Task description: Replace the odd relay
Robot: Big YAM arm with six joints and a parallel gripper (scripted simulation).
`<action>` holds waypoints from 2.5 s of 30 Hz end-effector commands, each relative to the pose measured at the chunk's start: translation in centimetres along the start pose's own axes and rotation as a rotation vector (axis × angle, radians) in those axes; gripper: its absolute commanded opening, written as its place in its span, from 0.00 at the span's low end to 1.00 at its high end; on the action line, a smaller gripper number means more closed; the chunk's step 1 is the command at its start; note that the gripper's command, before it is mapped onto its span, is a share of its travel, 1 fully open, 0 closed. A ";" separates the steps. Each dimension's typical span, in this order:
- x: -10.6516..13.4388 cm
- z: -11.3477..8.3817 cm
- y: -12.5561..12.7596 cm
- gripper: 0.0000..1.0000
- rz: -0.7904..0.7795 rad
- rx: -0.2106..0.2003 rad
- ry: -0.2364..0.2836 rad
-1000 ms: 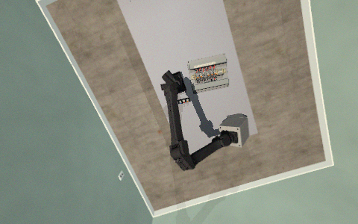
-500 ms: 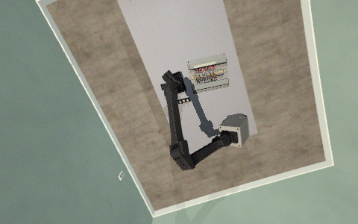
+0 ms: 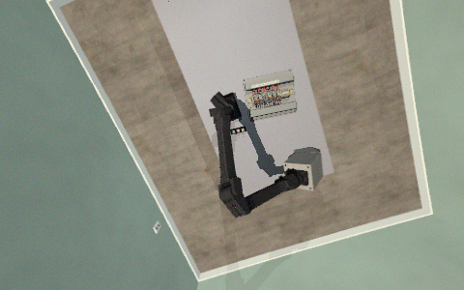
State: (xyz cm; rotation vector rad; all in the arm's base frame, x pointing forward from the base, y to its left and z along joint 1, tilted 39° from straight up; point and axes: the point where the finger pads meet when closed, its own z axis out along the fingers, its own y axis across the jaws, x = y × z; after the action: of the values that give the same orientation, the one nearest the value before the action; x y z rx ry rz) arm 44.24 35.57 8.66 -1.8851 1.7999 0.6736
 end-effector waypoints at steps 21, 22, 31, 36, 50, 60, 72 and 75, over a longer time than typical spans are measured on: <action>-1.9 3.3 -1.6 0.00 -0.015 0.047 -0.027; -1.9 3.6 -1.6 0.00 -0.015 0.045 -0.027; -1.6 6.0 -1.3 0.00 -0.012 0.032 -0.021; -1.9 5.8 -1.5 0.00 -0.015 0.041 -0.026; -2.3 6.5 -1.6 0.00 -0.020 0.045 -0.031; -1.8 6.5 -1.5 0.00 -0.015 0.041 -0.026; -2.0 6.0 -1.6 0.00 -0.019 0.049 -0.031; -2.1 6.0 -1.6 0.00 -0.019 0.050 -0.031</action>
State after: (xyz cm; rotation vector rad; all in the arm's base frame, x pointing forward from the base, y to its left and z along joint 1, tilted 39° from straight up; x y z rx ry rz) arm 44.27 40.27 3.04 -1.8759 1.8029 0.6691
